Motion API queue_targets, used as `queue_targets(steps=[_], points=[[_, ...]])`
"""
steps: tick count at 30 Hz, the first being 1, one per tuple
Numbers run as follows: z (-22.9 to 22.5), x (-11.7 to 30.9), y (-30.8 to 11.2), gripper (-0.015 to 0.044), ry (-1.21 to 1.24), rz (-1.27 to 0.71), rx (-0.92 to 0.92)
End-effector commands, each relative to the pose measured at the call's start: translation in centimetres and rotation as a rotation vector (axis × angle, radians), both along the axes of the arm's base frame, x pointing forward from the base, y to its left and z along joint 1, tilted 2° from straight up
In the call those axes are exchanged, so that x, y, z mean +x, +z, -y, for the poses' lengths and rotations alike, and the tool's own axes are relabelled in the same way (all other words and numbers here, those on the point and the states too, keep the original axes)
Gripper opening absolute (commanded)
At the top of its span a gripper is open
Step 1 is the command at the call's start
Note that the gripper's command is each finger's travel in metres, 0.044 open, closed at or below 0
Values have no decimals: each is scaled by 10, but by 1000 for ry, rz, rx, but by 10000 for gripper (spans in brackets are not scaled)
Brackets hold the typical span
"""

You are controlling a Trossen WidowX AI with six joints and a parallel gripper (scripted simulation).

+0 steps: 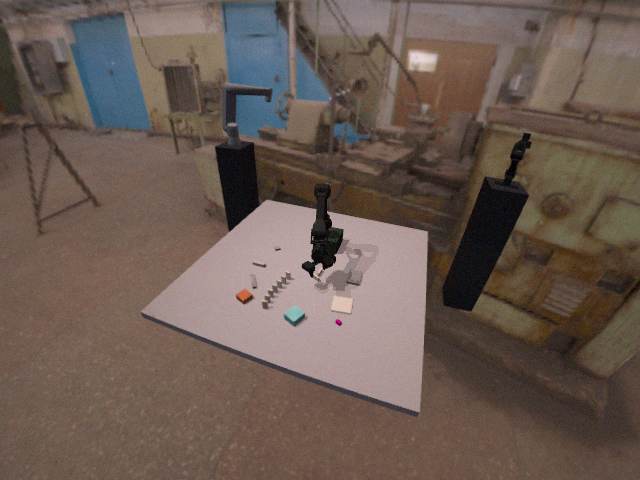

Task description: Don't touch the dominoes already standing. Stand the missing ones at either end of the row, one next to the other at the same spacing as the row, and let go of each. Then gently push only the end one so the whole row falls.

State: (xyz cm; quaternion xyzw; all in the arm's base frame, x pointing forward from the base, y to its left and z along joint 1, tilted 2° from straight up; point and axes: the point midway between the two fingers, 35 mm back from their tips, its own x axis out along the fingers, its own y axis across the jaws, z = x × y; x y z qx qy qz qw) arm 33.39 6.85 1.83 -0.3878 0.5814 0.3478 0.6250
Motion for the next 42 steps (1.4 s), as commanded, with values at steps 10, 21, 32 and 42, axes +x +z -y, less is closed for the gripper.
queue_targets(steps=[10, 21, 32, 42], points=[[2, -4, -43, 440, 6, -25, -9], [2, -4, -54, 440, 6, -25, -9], [2, -4, -54, 177, 6, -25, -9], [2, -4, -54, 23, 6, -25, -9]])
